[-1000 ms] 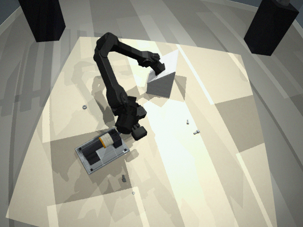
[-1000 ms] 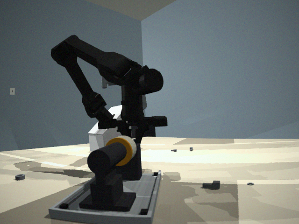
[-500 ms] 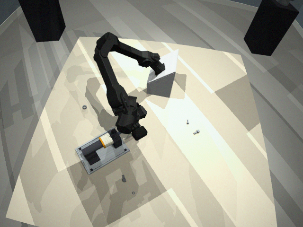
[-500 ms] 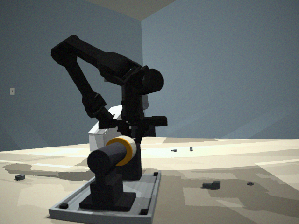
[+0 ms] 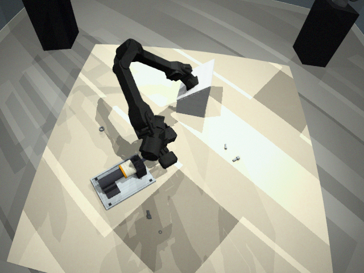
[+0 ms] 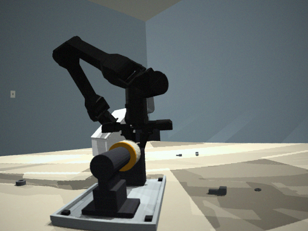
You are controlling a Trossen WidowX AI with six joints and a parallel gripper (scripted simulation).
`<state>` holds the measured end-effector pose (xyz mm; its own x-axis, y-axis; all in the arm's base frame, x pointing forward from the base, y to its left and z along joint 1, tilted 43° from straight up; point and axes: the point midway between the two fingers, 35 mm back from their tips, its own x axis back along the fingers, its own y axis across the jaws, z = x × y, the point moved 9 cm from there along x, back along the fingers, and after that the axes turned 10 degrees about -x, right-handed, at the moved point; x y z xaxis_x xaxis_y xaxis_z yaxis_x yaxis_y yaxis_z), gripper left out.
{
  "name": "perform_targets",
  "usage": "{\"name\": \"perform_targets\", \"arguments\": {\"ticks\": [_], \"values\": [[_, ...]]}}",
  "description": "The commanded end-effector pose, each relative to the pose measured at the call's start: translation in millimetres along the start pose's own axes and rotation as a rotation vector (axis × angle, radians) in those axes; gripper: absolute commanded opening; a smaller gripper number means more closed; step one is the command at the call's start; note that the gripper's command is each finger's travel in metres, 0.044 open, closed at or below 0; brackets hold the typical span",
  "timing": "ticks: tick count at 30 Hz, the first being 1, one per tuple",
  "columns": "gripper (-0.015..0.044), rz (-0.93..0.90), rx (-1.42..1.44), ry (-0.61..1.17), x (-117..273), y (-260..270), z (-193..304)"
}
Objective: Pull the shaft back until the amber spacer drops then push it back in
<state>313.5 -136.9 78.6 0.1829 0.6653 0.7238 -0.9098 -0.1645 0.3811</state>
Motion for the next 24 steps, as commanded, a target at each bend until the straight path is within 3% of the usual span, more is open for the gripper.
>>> {"name": "perform_targets", "arguments": {"ticks": [1, 24], "values": [[0.0, -0.002, 0.003, -0.007, -0.6, 0.8, -2.3], [0.0, -0.002, 0.003, -0.007, -0.6, 1.2, -4.9]]}}
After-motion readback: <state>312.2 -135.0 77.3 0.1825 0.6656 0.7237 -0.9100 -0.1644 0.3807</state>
